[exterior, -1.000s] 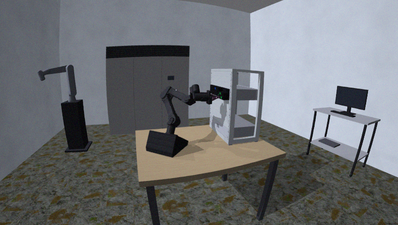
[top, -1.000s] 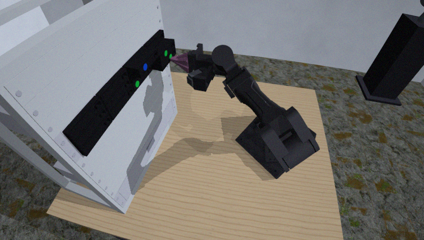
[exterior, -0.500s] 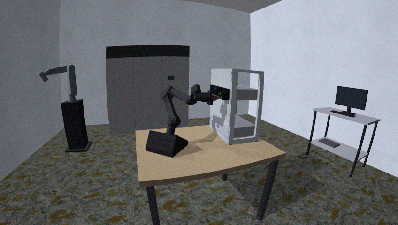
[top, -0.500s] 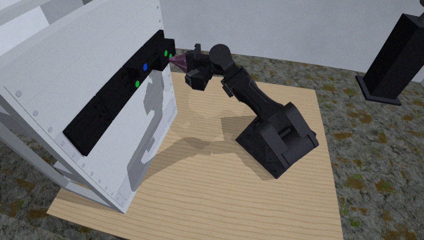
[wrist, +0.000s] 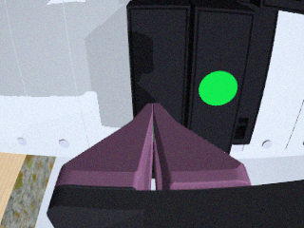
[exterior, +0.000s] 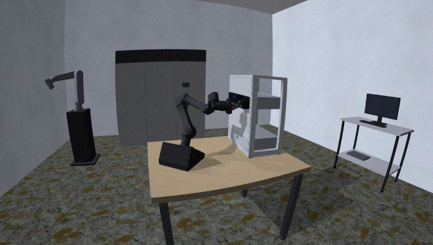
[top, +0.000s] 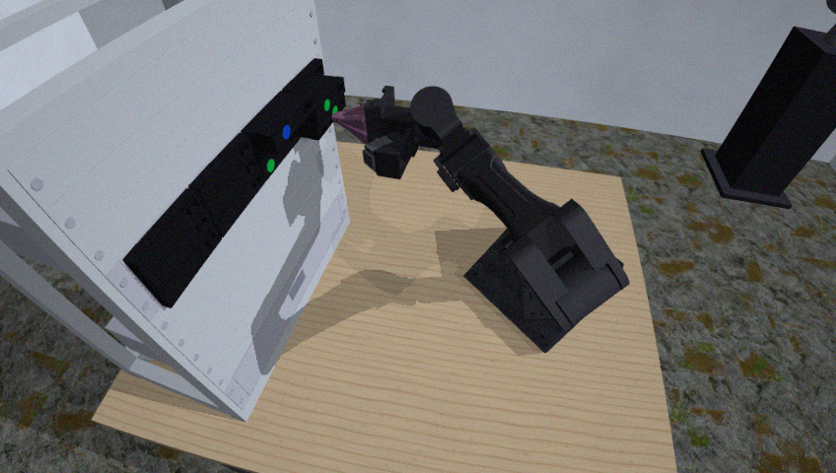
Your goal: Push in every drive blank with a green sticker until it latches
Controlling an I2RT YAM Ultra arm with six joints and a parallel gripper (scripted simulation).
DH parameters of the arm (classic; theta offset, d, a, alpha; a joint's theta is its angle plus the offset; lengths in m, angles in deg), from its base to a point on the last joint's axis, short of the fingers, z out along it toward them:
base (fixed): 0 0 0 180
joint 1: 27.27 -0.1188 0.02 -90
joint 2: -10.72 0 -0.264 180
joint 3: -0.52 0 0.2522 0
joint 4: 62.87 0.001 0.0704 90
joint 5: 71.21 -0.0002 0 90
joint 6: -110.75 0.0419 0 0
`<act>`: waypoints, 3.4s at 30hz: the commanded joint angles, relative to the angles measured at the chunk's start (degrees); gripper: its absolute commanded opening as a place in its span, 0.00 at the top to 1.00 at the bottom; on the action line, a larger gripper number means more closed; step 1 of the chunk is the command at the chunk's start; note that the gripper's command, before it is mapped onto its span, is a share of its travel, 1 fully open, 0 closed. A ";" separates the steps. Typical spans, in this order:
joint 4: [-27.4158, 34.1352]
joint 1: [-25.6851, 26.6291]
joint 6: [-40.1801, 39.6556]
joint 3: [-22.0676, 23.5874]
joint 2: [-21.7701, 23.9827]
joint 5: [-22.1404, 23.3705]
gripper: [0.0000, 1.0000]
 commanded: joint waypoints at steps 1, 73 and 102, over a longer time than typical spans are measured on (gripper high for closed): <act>1.40 -1.89 -0.57 -3.73 -1.76 -2.73 1.00; 2.28 -4.47 -1.36 -7.41 -3.84 -5.17 1.00; 3.24 -4.83 -1.53 -8.43 -3.92 -5.51 1.00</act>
